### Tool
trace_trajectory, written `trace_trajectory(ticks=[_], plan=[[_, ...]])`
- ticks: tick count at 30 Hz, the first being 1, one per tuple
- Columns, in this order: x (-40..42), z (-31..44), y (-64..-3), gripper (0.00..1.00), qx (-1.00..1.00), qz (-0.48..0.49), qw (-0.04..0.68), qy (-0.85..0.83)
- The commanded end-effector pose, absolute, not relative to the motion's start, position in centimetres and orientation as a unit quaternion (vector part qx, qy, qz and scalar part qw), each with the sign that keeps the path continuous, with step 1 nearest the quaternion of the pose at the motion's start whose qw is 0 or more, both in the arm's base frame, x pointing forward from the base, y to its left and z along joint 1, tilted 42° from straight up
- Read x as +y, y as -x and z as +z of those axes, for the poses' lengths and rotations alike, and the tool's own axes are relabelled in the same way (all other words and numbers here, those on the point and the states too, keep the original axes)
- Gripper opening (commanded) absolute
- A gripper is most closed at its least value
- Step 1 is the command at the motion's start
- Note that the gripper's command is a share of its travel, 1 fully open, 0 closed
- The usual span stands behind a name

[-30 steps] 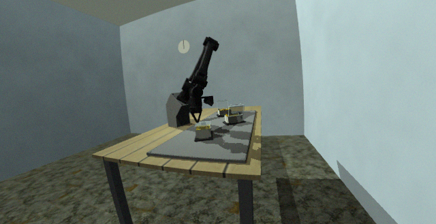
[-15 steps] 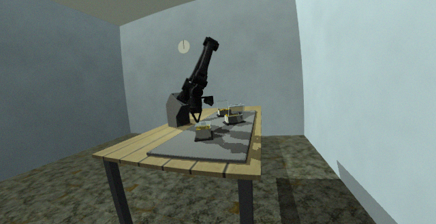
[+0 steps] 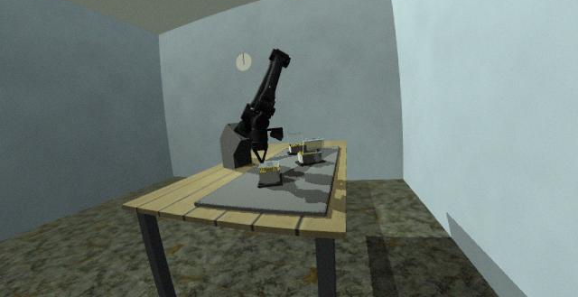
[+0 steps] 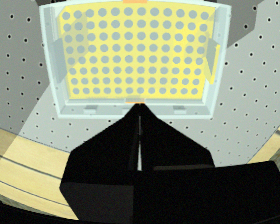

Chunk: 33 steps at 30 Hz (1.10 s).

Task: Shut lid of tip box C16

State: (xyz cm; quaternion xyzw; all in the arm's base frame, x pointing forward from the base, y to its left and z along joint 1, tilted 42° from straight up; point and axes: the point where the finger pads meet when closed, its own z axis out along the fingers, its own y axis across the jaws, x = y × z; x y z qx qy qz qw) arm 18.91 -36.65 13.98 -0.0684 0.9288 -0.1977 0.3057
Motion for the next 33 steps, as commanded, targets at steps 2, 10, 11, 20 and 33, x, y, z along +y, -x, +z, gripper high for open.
trace_trajectory(ticks=[2, 10, 11, 20, 33], plan=[[-36.4, 13.0, -19.3, 0.0, 0.931, -0.19, 0.305, 0.065], [-36.4, 12.9, -19.5, 0.0, 0.931, -0.19, 0.306, 0.066], [-36.5, 12.9, -19.5, 0.0, 0.931, -0.19, 0.305, 0.066], [-36.6, 12.7, -19.6, 0.0, 0.931, -0.19, 0.305, 0.066], [-36.6, 12.4, -19.9, 0.0, 0.931, -0.189, 0.306, 0.066]])
